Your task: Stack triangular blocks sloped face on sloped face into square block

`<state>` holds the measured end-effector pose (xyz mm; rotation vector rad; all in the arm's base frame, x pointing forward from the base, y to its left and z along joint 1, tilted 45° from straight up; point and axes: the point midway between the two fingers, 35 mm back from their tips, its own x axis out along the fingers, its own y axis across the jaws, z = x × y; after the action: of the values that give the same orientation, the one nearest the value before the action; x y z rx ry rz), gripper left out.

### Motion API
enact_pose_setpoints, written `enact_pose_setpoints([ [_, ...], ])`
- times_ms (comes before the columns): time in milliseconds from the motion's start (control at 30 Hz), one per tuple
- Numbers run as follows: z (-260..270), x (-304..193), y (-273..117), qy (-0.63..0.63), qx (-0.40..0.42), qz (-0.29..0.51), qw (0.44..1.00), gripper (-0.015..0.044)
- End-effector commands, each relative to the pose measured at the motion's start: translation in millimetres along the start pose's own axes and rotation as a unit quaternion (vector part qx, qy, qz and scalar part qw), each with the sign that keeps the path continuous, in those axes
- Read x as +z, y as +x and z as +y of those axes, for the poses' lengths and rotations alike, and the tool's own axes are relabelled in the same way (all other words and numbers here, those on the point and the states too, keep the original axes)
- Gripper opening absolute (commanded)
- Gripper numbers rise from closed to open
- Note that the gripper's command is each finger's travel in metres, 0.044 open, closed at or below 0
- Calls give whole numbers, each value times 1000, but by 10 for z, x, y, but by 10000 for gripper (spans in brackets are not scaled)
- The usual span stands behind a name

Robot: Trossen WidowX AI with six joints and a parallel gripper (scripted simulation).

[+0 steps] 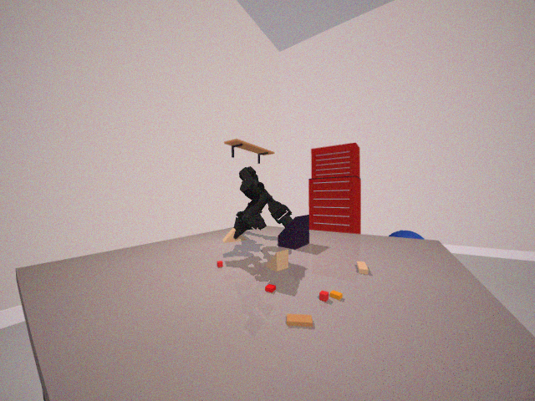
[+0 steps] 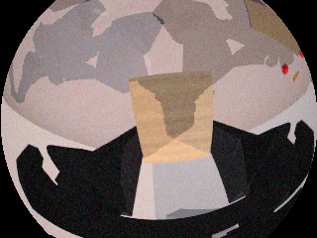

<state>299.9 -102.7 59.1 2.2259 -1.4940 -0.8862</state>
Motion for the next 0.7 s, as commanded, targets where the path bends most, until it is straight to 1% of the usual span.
enact_pose_setpoints([
  [0,66,-168,-191,6,2,12,1000,0],
  [367,60,-144,-173,4,0,7,1000,0],
  [667,-25,-200,-107,106,-14,-48,993,0],
])
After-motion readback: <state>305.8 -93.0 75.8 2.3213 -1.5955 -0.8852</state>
